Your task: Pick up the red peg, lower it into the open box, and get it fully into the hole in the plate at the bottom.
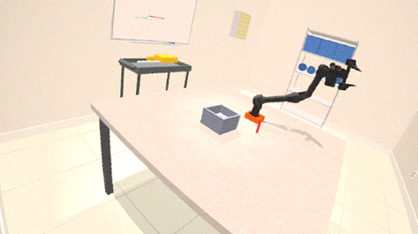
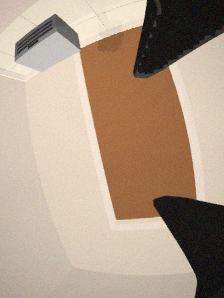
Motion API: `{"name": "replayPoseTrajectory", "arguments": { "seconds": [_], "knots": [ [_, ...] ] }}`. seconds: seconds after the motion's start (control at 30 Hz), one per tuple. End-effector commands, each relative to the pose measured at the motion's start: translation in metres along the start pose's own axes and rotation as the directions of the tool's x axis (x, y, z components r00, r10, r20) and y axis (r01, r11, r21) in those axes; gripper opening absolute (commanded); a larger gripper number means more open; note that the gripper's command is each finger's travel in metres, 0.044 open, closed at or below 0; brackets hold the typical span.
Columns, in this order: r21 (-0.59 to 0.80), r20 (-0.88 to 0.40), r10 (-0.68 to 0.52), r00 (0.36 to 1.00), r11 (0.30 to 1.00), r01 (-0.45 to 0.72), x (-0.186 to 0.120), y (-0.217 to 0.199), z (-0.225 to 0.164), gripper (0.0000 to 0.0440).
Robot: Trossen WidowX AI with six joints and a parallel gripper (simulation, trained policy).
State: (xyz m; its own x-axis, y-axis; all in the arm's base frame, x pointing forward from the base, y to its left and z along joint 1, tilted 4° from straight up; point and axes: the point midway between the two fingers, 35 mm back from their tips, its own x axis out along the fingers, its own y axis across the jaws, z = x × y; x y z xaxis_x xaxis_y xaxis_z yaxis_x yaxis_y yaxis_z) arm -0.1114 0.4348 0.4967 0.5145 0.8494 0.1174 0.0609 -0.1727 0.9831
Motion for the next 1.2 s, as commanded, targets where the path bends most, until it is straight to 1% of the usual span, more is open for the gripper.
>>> {"name": "replayPoseTrajectory", "arguments": {
  "seconds": [0.0,0.03,0.27,0.53,0.83,1.17],
  "knots": [
    [0.023,-0.021,0.004,1.0,1.0,-0.003,-0.004,0.001,-0.005,0.0426],
    [0.051,-0.041,0.009,0.999,0.999,-0.007,-0.008,0.003,-0.008,0.044],
    [0.261,-0.151,0.066,0.986,0.965,-0.025,-0.035,0.024,-0.024,0.044],
    [0.487,-0.255,0.15,0.955,0.873,-0.007,-0.066,0.053,-0.033,0.044],
    [0.7,-0.342,0.264,0.902,0.712,0.057,-0.101,0.089,-0.03,0.044],
    [0.861,-0.39,0.41,0.824,0.48,0.169,-0.139,0.132,-0.012,0.044]
  ]
}}
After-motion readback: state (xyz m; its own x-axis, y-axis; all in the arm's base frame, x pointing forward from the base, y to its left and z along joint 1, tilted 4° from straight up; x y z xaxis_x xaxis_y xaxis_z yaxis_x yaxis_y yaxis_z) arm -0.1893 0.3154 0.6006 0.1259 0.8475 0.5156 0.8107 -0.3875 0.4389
